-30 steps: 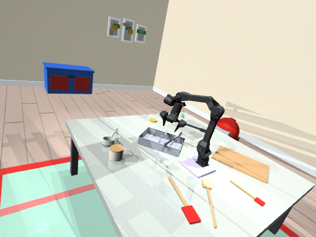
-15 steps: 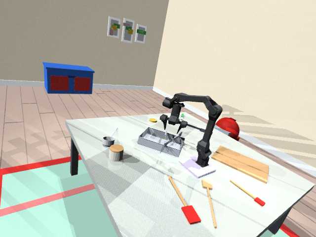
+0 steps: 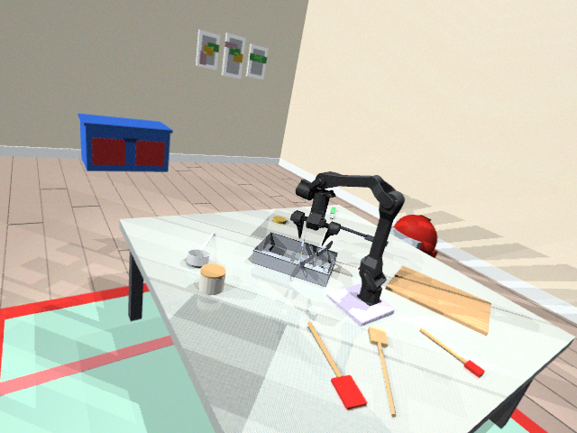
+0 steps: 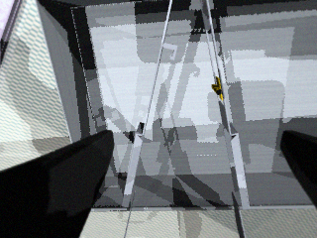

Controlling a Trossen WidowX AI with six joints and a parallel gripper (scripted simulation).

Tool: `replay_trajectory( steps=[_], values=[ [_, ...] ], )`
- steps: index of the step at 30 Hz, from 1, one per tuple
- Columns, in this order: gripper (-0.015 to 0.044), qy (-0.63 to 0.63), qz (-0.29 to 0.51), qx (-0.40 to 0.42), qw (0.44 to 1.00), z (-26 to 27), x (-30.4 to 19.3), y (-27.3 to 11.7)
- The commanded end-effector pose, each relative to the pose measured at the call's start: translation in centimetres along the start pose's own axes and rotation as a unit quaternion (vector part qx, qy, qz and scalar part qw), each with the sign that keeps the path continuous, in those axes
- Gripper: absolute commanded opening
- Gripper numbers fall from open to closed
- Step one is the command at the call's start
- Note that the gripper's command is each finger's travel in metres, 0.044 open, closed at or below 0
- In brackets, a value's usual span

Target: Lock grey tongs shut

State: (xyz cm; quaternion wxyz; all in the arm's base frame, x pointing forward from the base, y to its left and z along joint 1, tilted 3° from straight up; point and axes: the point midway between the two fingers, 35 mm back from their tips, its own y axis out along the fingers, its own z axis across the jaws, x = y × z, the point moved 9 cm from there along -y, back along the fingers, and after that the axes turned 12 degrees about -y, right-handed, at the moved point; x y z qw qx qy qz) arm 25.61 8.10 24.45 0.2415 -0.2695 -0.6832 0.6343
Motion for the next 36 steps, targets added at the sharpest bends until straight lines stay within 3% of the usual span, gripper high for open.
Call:
replay_trajectory(
  steps=[1, 36],
  values=[
    [0.0440, -0.002, 0.001, 0.004, 1.000, -0.1, -0.1, 0.9],
    [0.0440, -0.002, 0.001, 0.004, 1.000, -0.2, -0.1, 6.7]
  ],
)
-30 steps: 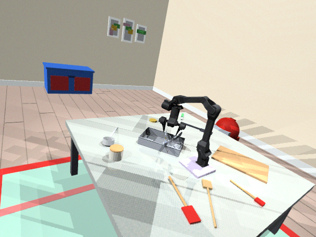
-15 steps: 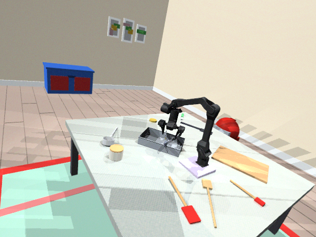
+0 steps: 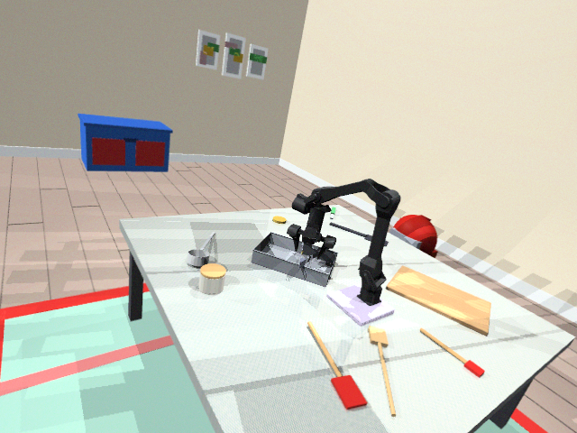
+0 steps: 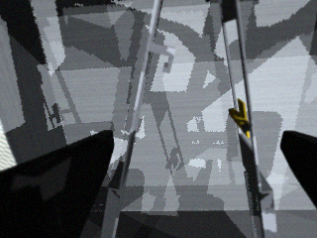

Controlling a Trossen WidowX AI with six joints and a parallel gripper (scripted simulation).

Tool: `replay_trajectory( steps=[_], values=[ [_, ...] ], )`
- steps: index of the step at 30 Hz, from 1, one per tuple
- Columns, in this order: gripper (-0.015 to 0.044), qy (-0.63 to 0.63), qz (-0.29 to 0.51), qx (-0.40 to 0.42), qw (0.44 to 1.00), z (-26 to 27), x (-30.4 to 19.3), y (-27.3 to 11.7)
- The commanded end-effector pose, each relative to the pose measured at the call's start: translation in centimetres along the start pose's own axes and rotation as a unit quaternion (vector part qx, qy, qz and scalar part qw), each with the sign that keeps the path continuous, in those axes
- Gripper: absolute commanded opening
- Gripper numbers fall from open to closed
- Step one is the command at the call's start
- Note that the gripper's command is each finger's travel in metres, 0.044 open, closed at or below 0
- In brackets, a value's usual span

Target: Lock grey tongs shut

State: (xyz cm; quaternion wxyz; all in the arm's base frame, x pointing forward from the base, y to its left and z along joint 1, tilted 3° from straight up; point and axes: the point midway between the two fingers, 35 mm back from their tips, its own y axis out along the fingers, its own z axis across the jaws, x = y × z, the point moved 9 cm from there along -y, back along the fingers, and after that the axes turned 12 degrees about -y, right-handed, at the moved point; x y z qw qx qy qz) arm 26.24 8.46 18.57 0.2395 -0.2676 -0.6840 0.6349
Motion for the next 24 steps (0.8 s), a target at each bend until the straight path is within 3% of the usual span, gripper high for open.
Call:
replay_trajectory(
  steps=[1, 19, 22, 24],
  values=[
    [0.0440, 0.000, 0.001, 0.004, 1.000, 0.1, 0.0, 0.9],
    [0.0440, 0.000, 0.001, 0.004, 1.000, 0.4, 0.2, 3.3],
    [0.0361, -0.002, -0.001, 0.002, 1.000, 0.3, 0.2, 2.9],
    [0.0348, -0.002, -0.001, 0.002, 1.000, 0.3, 0.2, 2.9]
  ],
)
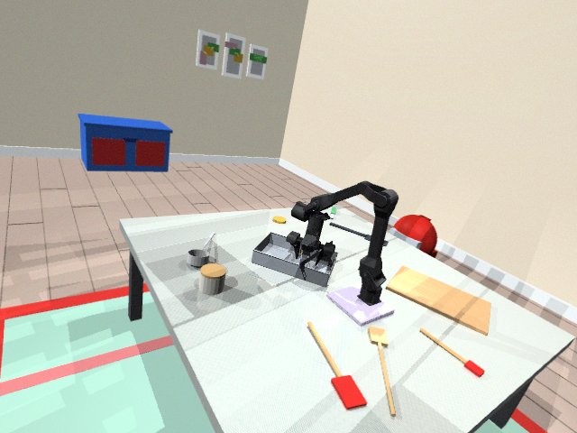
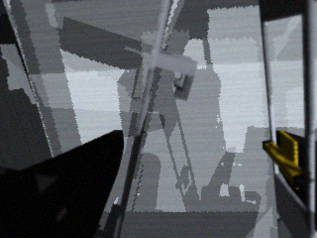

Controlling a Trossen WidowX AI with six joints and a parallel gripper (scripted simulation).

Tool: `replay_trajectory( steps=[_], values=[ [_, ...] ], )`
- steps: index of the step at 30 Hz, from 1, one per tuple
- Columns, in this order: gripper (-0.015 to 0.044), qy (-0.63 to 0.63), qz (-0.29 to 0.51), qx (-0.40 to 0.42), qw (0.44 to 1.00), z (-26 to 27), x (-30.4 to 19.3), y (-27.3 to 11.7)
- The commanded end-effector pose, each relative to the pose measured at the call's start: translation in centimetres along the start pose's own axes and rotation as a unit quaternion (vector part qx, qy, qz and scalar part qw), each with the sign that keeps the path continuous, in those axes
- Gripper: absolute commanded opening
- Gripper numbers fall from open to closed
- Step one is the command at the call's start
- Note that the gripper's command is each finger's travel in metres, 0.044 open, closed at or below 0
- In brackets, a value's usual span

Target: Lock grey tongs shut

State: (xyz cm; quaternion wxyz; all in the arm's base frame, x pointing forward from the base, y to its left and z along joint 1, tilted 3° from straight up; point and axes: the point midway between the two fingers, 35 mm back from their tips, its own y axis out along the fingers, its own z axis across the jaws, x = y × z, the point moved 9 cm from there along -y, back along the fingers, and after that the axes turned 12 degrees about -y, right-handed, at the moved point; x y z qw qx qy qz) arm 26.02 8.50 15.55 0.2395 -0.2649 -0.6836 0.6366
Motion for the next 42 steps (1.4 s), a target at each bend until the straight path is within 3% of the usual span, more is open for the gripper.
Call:
replay_trajectory(
  steps=[1, 42],
  values=[
    [0.0341, 0.000, 0.000, 0.000, 1.000, -0.01, 0.00, -0.06],
    [0.0068, 0.000, 0.000, 0.000, 1.000, -0.01, 0.00, -0.06]
  ],
)
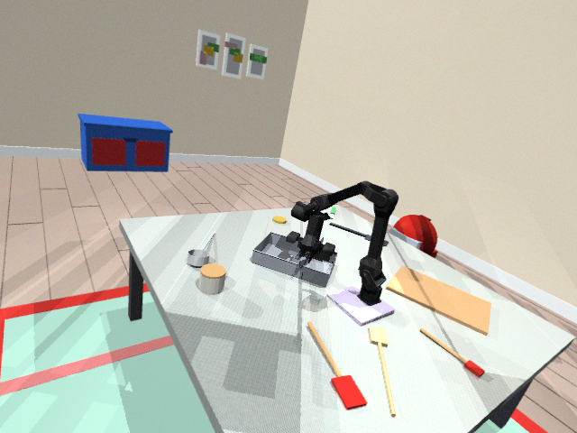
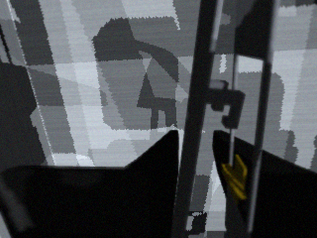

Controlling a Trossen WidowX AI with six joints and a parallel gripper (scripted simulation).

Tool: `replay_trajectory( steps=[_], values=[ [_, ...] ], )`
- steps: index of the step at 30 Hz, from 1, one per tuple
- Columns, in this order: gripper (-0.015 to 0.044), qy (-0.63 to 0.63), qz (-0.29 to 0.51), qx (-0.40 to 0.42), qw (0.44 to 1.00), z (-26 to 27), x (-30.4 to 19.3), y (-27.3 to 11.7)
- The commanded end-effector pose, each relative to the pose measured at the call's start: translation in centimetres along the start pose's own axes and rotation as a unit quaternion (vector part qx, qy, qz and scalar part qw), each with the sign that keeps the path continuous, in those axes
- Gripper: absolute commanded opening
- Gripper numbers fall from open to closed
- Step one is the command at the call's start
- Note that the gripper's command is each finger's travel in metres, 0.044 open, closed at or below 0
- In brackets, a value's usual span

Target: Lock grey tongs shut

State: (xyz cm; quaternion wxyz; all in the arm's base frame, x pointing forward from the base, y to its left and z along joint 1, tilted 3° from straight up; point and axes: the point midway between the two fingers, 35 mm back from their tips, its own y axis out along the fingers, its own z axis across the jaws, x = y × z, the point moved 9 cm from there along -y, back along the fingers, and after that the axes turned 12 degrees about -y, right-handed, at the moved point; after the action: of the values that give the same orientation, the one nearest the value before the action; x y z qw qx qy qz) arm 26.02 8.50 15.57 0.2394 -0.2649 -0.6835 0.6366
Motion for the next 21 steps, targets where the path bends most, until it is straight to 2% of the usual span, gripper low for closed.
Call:
replay_trajectory(
  steps=[1, 8, 14, 21],
  values=[
    [0.0061, 0.000, 0.000, -0.001, 1.000, 0.0, 0.0, 0.0],
    [0.0015, 0.000, 0.000, -0.001, 1.000, 0.0, 0.0, 0.0],
    [-0.0143, 0.000, 0.000, -0.001, 1.000, 0.0, 0.0, 0.0],
    [-0.0150, 0.000, 0.000, 0.000, 1.000, -0.3, -0.1, -1.3]
  ],
)
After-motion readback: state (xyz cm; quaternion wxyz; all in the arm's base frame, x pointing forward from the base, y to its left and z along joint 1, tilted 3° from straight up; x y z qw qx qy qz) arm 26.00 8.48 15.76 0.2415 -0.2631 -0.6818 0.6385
